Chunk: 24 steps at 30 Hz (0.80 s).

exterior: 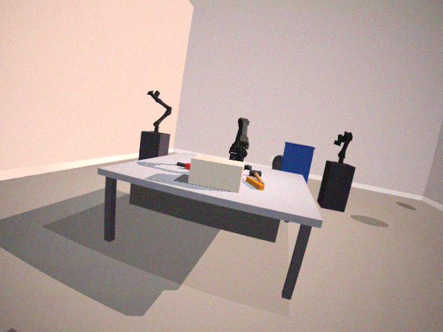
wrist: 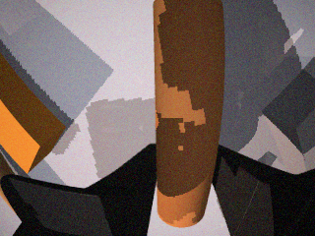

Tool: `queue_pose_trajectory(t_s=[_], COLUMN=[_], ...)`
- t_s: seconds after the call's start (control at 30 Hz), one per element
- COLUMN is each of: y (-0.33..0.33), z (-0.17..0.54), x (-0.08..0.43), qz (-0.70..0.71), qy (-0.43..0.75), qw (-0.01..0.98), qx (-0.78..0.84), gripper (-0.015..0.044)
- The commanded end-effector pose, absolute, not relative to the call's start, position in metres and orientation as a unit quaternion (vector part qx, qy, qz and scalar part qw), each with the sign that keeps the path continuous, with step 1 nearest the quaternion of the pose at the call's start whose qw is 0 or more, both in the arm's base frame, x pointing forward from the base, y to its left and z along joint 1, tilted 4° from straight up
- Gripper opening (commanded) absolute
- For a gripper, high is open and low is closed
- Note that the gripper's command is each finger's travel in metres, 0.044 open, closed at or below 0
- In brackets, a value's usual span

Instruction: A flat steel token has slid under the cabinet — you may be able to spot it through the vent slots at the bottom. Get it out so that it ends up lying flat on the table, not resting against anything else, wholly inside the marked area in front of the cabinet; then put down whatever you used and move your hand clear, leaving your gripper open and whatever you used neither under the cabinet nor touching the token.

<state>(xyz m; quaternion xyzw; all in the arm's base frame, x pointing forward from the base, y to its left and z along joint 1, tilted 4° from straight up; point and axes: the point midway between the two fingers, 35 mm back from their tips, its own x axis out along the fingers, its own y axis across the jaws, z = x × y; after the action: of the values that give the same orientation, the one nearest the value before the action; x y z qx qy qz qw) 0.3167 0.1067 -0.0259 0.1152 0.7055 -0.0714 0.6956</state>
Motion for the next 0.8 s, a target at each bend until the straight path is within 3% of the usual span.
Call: queue_pose_trajectory(t_s=[0.0, 0.77], y=[0.109, 0.118], z=[-0.027, -0.026], x=[0.309, 0.281], qz=[-0.072, -0.072], qy=[0.707, 0.708], qw=[0.694, 0.693], qx=[0.115, 0.115], gripper=[0.0, 0.0])
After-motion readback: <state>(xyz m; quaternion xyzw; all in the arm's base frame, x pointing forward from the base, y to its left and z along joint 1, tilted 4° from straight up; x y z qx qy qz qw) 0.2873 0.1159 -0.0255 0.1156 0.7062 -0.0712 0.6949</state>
